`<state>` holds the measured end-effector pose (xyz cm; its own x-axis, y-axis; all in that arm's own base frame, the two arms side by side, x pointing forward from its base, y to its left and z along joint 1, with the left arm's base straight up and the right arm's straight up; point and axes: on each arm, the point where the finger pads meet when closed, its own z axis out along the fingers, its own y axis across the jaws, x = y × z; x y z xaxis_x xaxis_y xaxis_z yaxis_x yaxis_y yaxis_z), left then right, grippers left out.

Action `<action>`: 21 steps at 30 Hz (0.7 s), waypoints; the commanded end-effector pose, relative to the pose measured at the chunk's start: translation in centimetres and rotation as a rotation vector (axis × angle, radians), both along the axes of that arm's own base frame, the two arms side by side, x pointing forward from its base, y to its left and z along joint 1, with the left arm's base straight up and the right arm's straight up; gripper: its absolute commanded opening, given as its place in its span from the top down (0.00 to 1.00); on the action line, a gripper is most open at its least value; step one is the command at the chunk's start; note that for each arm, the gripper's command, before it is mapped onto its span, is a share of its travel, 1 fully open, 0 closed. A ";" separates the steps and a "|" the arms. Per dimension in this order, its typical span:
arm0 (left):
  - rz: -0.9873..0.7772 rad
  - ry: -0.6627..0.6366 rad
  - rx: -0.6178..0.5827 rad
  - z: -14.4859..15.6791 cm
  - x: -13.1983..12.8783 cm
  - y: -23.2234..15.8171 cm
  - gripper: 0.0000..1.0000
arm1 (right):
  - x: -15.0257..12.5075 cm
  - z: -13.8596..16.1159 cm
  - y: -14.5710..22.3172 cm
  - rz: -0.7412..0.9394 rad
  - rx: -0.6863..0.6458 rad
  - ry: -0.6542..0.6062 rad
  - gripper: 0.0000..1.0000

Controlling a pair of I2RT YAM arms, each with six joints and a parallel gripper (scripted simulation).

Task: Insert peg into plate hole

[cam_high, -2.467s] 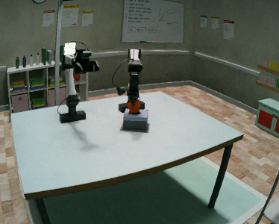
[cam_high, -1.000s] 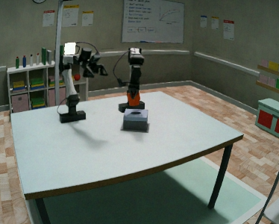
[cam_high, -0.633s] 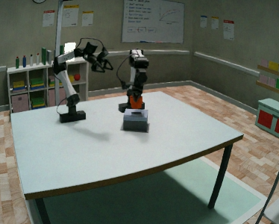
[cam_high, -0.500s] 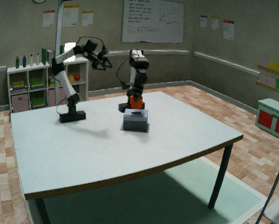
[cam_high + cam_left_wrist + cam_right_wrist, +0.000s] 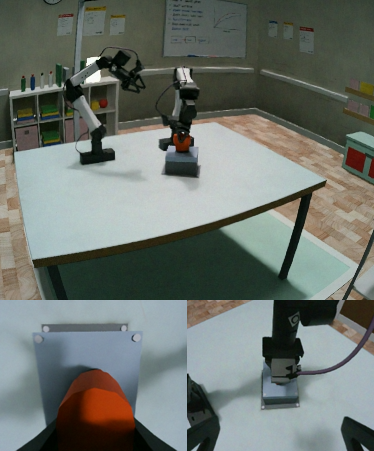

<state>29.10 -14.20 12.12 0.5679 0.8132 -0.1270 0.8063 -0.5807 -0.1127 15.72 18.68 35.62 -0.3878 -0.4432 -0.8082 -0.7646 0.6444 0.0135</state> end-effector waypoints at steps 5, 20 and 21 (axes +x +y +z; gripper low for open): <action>-0.008 -0.071 -0.042 1.8 0.4 -0.4 0.61 | -0.1 0.9 -0.5 -0.018 0.008 -0.014 0.00; 0.001 -0.102 -0.064 2.6 1.3 -0.5 0.61 | -0.1 0.4 -0.4 -0.012 -0.001 -0.005 0.00; 0.001 -0.102 -0.064 2.6 1.3 -0.5 0.61 | -0.1 0.4 -0.4 -0.012 -0.001 -0.005 0.00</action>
<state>29.45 -14.48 12.11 0.5733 0.8089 -0.1304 0.8057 -0.5855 -0.0898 15.72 18.48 35.42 -0.3956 -0.4473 -0.8021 -0.7587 0.6514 0.0110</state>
